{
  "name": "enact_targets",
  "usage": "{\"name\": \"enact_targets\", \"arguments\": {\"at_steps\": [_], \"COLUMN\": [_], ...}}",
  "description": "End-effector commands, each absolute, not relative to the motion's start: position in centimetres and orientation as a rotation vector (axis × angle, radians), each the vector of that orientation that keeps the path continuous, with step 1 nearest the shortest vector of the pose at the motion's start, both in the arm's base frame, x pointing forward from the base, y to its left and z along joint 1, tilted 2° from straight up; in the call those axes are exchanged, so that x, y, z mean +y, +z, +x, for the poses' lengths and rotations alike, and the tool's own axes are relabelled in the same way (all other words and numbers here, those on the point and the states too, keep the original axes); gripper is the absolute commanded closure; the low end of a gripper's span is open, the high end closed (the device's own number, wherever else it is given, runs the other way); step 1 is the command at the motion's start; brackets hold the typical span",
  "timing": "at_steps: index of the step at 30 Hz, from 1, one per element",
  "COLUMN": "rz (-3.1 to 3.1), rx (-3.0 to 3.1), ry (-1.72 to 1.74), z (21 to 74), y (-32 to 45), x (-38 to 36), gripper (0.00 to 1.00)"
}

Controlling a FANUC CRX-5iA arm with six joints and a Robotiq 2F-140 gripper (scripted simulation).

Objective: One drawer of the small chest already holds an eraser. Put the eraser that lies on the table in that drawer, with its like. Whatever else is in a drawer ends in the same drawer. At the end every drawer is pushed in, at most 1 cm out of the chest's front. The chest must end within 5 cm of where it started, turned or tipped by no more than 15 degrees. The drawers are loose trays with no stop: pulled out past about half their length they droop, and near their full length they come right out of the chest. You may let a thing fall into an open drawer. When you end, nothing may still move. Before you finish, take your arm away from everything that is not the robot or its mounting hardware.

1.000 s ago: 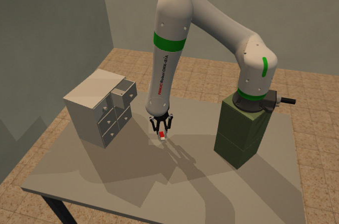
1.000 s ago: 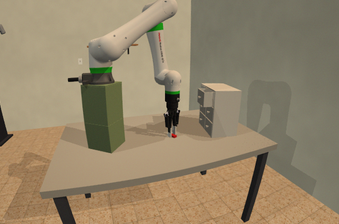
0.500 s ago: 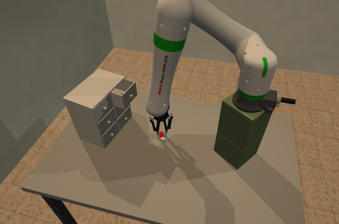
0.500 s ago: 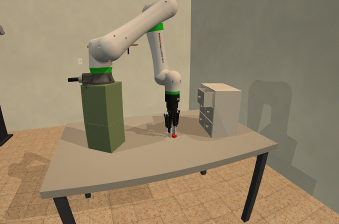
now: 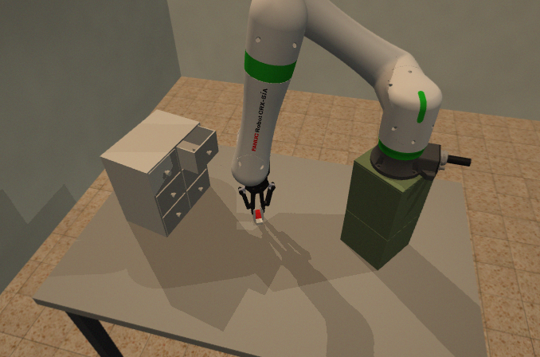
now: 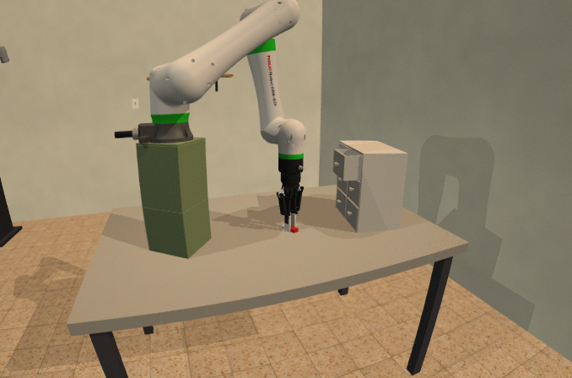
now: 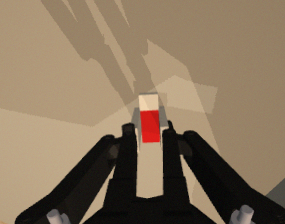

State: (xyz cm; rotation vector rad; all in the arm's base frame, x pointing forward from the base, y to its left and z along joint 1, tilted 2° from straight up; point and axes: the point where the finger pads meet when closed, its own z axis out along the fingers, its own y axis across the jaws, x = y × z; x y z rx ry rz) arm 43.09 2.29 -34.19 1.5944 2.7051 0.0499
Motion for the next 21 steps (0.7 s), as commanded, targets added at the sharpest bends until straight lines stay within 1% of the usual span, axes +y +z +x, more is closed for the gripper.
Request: {"name": "enact_targets", "arguments": {"at_steps": [1,16,21], "rz": [1.595,1.595,1.595], "rx": [2.705,2.705,2.705], "ry": [0.049,0.049,0.049], "z": [43.1,43.1,43.0], "y": [-34.2,-34.0,-29.8], "x": [2.3,2.3,2.2], "gripper": [0.89,0.89,0.89]}}
